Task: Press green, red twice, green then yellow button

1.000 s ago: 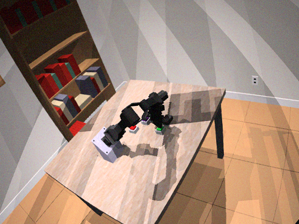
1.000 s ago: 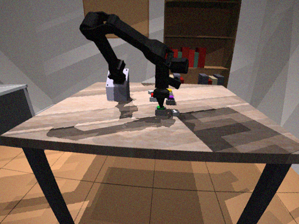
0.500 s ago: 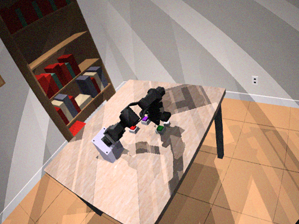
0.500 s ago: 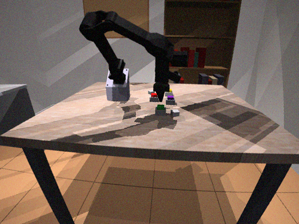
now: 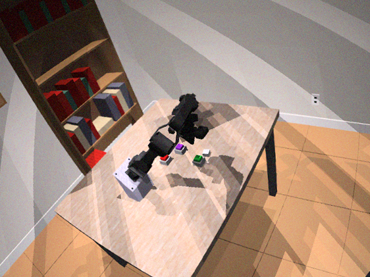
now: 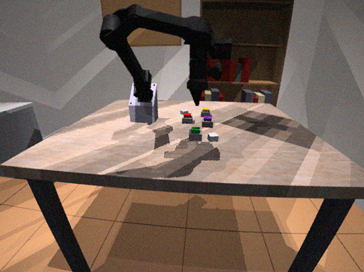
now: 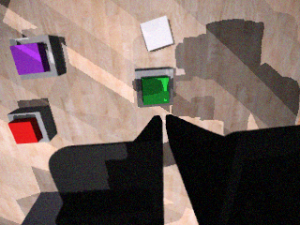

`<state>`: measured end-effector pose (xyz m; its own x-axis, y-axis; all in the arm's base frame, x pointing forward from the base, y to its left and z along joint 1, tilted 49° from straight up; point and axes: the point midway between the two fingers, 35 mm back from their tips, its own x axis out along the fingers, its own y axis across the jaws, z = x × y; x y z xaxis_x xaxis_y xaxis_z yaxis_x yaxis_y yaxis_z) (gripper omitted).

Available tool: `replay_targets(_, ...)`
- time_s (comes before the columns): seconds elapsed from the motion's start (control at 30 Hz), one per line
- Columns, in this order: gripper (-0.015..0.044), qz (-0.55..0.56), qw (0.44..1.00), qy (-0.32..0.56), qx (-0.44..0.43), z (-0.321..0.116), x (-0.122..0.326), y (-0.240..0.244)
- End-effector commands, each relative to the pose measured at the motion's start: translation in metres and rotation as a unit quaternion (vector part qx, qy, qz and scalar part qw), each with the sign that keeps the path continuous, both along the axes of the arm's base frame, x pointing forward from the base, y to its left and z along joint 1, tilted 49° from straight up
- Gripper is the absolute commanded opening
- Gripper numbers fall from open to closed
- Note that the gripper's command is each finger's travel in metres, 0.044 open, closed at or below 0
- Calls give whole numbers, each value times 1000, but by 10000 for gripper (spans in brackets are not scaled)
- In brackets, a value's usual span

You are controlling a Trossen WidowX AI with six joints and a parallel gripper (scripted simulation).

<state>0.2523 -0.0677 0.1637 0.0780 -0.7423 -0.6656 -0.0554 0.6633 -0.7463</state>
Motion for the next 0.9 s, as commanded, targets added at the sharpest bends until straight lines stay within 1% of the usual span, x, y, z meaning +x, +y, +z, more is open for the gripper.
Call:
replay_targets(0.0,20,7,1000,2,5,-18,18,24)
replay_targets(0.13,20,17,1000,3,16,-59,42,71)
replay_targets(0.27,20,22,1000,5,20,-106,51,118)
replay_targets(0.4,20,14,1000,4,17,-155,46,159)
replay_targets(0.53,20,1,1000,1,6,-203,31,190)
replay_targets(0.6,20,-1,1000,0,3,-211,27,195)
replay_targets(0.8,20,-1,1000,0,3,-211,27,195)
replay_targets(0.87,20,-1,1000,0,4,-219,29,188)
